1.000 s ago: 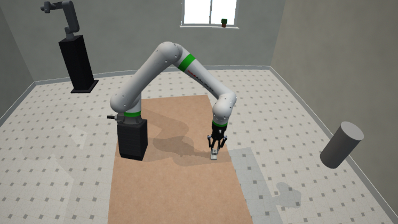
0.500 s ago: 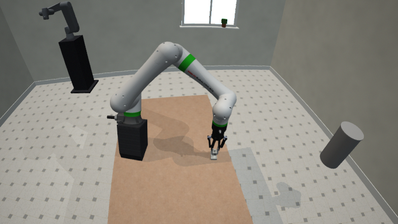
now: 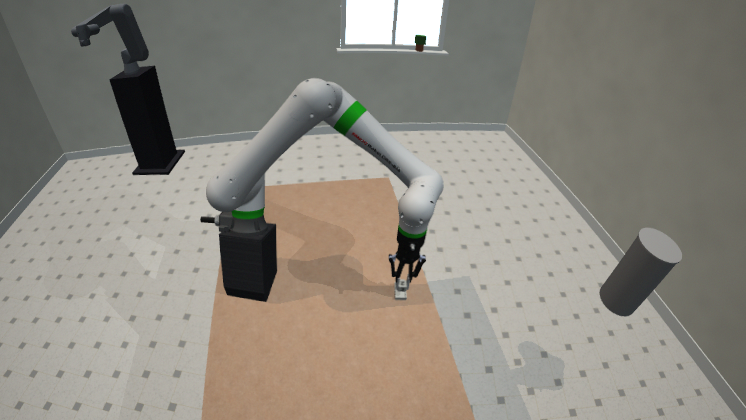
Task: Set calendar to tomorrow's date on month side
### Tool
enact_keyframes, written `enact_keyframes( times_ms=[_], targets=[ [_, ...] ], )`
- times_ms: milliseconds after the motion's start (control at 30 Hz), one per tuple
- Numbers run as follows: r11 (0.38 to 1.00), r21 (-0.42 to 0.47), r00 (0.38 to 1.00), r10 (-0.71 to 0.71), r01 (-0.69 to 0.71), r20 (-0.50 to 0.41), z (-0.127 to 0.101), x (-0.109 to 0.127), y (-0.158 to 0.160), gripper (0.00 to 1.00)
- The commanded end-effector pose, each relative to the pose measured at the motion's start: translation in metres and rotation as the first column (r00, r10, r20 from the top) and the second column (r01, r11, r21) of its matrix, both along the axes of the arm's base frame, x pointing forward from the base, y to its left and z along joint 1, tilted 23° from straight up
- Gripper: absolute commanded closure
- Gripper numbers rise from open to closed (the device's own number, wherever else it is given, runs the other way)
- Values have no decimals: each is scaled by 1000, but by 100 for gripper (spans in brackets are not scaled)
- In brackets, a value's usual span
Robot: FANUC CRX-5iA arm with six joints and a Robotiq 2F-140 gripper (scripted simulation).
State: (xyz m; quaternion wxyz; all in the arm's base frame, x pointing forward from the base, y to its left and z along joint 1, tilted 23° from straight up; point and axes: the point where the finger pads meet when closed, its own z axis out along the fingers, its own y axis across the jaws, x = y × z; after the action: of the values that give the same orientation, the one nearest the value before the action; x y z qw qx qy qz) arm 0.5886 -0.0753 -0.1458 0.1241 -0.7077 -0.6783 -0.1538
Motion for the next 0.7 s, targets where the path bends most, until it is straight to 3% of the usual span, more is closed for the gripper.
enact_keyframes(
  times_ms=[0,667],
  targets=[
    [1000,0,1000,0,0,0,0,0,0,75],
    [1000,0,1000,0,0,0,-1,0,0,75]
  ],
)
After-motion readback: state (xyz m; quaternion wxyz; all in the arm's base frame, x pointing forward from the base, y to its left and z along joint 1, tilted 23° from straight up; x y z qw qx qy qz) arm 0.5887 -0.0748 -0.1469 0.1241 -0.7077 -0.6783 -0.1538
